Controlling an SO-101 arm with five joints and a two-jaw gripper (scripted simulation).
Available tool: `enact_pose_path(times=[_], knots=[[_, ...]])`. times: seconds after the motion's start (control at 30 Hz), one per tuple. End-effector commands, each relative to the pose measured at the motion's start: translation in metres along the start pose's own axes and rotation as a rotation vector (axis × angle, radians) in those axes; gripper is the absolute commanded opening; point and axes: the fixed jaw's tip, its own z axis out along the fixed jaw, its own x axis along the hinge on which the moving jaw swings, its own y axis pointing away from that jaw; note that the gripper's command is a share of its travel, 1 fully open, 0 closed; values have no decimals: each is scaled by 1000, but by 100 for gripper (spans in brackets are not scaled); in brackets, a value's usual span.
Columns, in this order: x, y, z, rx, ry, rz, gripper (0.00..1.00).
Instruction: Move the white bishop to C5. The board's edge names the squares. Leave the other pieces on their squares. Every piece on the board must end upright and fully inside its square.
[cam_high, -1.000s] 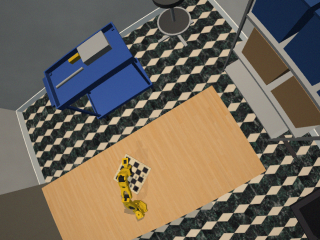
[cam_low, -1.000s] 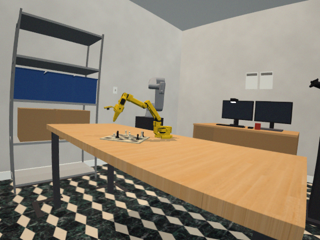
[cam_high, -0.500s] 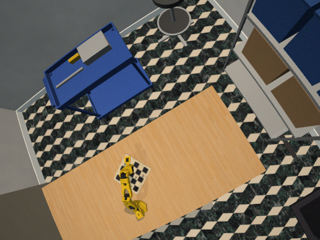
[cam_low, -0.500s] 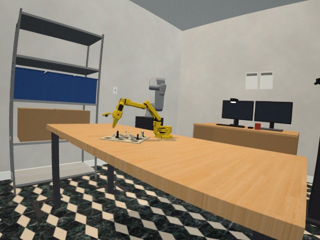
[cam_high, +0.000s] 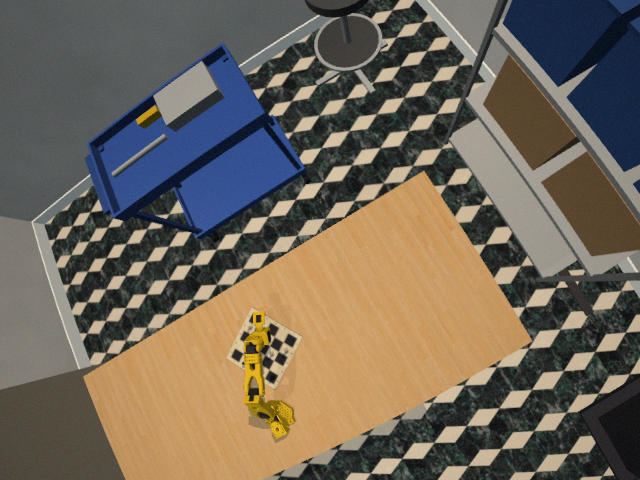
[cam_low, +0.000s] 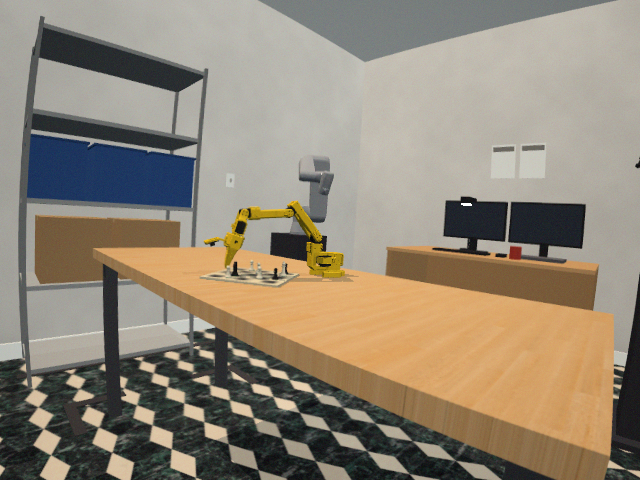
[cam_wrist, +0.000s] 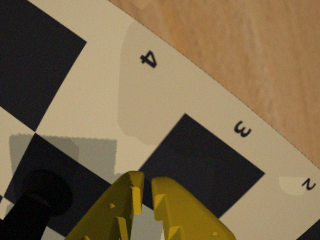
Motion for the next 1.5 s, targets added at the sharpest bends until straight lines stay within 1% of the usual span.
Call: enact_pose_path(times=[0.0,0.17,0.47,1.47], knots=[[-2,-2,-4,1,-23,8,0],[-2,-2,-4,1,-23,8,0],[-1,-2,-10,1,-23,7,0],[-1,-2,-10,1,-23,7,0]])
